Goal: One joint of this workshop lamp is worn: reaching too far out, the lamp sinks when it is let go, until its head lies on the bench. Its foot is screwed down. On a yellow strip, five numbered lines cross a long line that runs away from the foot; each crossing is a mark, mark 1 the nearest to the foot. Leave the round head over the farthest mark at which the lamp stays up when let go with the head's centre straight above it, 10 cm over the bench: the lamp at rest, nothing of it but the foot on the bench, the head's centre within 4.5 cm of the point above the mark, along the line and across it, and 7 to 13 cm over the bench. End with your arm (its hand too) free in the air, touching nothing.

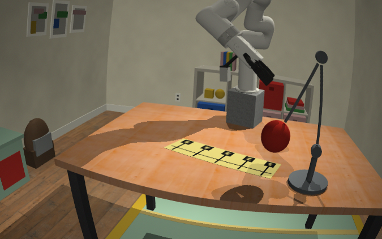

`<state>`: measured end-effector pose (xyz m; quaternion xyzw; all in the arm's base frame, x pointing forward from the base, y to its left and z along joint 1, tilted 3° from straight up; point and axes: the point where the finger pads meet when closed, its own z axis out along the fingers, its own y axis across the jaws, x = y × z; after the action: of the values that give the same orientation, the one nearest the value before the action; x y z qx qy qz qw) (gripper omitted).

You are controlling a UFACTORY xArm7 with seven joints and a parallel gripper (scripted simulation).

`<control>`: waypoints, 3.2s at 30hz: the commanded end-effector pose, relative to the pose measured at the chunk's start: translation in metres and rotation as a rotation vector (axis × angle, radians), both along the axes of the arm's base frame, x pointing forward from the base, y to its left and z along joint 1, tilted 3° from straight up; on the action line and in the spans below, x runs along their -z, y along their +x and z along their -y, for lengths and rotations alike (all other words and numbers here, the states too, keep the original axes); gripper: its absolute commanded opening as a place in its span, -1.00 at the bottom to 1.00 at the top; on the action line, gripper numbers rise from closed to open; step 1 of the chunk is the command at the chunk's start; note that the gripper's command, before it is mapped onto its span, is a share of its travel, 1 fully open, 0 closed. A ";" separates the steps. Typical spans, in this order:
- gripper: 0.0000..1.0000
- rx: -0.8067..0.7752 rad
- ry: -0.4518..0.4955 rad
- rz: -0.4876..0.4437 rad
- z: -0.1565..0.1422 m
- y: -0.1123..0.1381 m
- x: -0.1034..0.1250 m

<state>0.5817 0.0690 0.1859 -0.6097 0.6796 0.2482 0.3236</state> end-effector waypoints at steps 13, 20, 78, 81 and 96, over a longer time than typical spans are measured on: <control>1.00 -0.001 0.000 0.002 -0.023 0.006 0.017; 1.00 -0.001 0.000 0.002 -0.033 0.007 0.026; -1.00 -0.001 0.001 0.000 -0.088 0.018 0.074; -1.00 -0.001 0.001 0.000 -0.087 0.018 0.074; -1.00 -0.001 0.000 0.000 -0.087 0.018 0.074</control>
<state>0.5984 0.1566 0.1094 -0.6095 0.6801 0.2498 0.3218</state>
